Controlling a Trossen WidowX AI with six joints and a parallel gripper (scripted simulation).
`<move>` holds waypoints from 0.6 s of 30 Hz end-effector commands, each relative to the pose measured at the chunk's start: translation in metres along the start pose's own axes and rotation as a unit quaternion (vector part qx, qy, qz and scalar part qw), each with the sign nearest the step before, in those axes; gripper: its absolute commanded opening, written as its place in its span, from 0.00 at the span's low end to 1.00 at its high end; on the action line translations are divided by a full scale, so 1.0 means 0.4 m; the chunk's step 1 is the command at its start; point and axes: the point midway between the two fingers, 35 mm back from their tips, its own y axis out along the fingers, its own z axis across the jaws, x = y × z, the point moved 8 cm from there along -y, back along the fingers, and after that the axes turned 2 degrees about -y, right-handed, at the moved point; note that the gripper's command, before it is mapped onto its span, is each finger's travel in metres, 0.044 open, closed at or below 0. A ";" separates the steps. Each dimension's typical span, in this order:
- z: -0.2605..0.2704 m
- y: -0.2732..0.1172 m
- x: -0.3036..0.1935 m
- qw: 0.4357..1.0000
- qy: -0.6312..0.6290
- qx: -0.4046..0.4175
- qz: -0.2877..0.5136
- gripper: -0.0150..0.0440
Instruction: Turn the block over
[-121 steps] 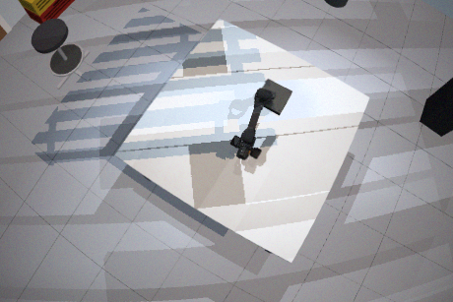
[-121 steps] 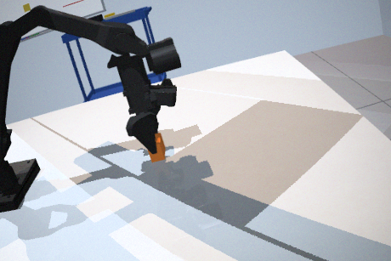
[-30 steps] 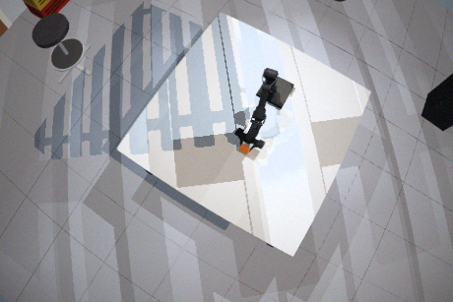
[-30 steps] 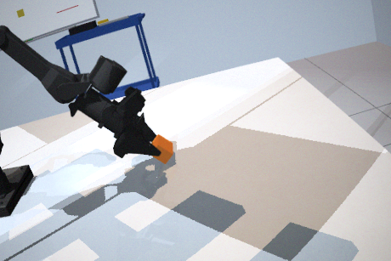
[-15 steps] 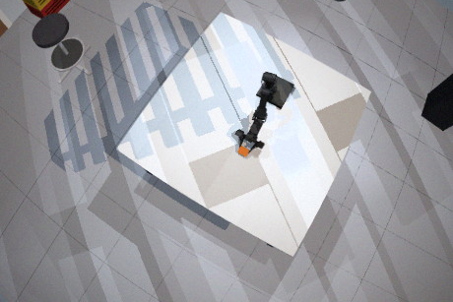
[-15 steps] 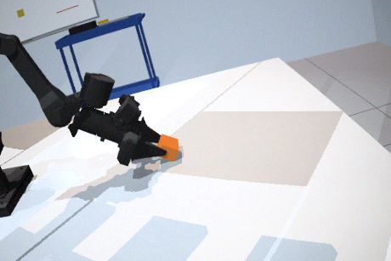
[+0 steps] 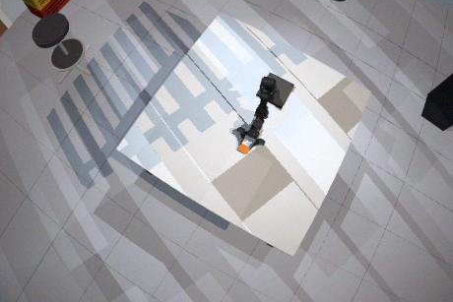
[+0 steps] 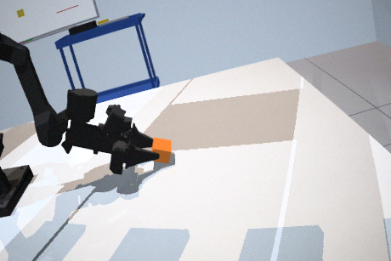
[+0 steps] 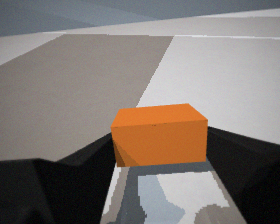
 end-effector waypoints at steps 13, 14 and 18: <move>-0.002 -0.010 0.002 1.000 -0.001 -0.003 -0.023 0.25; -0.002 -0.010 0.002 1.000 -0.001 -0.003 -0.023 0.25; -0.002 -0.010 0.002 1.000 -0.001 -0.003 -0.023 0.30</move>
